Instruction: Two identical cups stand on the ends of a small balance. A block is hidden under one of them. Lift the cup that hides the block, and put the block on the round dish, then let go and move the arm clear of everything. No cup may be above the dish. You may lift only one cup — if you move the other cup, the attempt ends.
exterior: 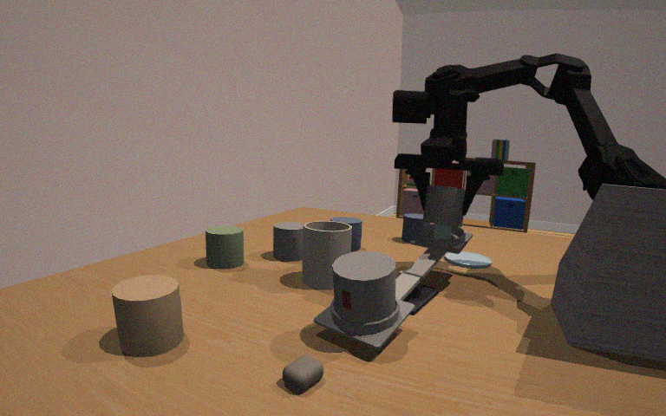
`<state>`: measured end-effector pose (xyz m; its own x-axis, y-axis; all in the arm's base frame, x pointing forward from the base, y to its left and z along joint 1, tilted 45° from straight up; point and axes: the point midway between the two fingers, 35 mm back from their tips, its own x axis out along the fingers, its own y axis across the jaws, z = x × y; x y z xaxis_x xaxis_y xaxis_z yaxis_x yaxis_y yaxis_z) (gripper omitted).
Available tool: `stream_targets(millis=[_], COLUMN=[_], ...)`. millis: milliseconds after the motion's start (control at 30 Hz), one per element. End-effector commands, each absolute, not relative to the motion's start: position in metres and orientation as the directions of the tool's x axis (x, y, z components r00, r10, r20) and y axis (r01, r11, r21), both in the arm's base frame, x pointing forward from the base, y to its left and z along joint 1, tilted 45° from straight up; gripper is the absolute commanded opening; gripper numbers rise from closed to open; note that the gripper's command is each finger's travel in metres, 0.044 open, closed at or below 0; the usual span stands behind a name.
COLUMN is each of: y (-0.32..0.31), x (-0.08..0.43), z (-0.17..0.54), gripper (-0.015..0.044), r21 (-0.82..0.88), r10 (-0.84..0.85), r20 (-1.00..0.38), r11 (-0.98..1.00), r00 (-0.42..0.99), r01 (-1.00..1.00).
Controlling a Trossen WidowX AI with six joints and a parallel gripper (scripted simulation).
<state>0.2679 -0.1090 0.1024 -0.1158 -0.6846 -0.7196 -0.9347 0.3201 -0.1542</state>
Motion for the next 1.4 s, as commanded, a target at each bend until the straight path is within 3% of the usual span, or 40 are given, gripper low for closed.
stream_targets(millis=[0,1367], y=[-0.106,-0.071], x=[0.27,0.268], z=[0.108,0.147], gripper=[0.0,0.0], r21=[-0.169,-0.169], r10=[-0.689,-0.696], r20=[-0.717,-0.71], r11=[0.319,0.319], r00=[-0.106,-0.11], r01=[-0.933,-0.933])
